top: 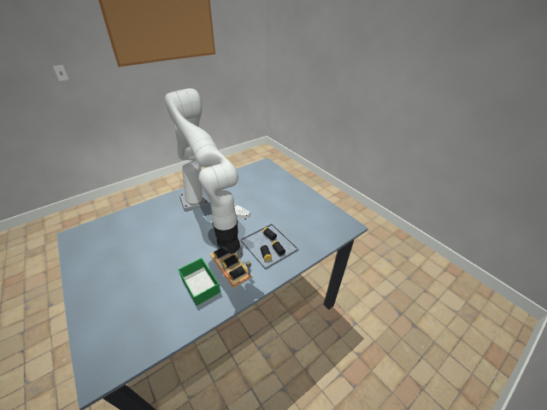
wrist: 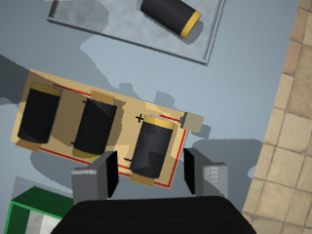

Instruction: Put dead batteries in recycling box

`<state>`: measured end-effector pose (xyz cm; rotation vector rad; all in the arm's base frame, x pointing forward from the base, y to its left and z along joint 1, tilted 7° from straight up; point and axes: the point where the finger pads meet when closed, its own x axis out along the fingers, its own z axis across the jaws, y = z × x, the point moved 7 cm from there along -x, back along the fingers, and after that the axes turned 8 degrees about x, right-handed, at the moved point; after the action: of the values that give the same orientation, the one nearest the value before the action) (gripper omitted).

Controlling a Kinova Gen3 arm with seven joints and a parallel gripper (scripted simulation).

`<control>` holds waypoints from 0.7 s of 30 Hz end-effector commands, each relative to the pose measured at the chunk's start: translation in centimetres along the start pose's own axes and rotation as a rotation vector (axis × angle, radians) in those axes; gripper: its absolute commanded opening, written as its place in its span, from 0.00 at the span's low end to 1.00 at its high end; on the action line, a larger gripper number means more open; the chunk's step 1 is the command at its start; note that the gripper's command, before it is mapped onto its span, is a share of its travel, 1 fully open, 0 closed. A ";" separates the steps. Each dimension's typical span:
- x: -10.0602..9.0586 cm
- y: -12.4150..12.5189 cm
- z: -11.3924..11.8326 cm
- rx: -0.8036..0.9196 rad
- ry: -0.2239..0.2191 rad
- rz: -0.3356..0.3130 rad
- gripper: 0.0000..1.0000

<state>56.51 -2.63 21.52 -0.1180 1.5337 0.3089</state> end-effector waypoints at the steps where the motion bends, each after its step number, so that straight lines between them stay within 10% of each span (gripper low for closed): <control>1: -0.2 0.1 0.0 0.011 -0.003 -0.002 0.90; 21: -0.2 0.1 0.0 0.176 -0.003 -0.002 0.90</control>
<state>56.49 -2.59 21.55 0.0152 1.5531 0.1768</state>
